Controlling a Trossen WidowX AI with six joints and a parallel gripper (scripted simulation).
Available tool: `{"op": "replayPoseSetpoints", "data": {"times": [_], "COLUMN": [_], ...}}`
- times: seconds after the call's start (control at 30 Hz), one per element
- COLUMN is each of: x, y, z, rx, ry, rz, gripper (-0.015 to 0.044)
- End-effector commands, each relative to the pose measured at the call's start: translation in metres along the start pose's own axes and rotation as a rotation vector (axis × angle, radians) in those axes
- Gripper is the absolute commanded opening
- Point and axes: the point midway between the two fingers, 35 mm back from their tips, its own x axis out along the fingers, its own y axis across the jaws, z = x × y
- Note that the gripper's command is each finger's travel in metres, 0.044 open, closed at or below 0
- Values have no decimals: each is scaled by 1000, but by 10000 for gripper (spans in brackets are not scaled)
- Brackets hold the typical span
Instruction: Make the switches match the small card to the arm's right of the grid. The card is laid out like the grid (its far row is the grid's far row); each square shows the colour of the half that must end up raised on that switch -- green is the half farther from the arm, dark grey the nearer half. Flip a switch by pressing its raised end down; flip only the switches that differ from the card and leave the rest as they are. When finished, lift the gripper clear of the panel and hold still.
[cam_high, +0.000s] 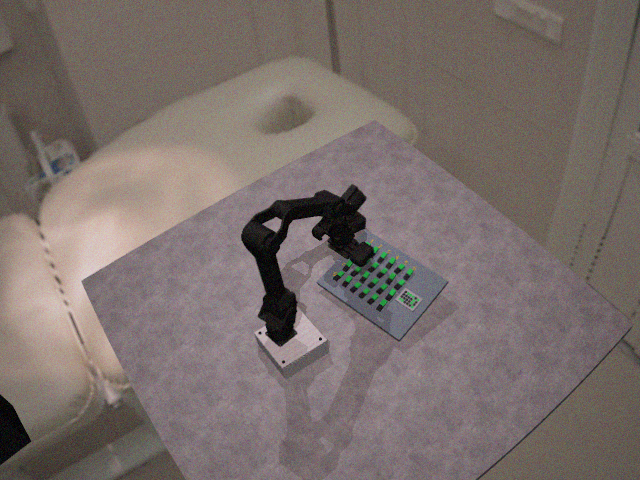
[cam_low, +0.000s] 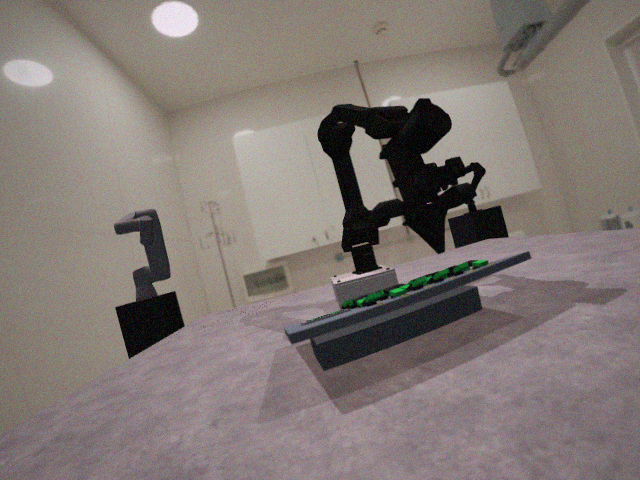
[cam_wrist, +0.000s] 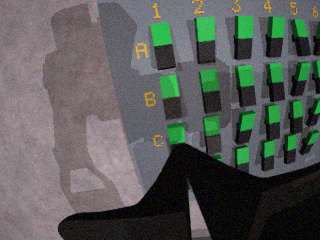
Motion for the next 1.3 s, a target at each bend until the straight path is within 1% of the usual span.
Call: {"op": "replayPoseSetpoints", "data": {"times": [0.0, 0.5, 1.27], "x": [10, 25, 25], "y": [0, -1, -1], "z": [-1, -1, -1], "rx": [4, 4, 4], "ry": [5, 4, 4], "rz": [-3, -3, -3], "gripper": [0, 0, 0]}}
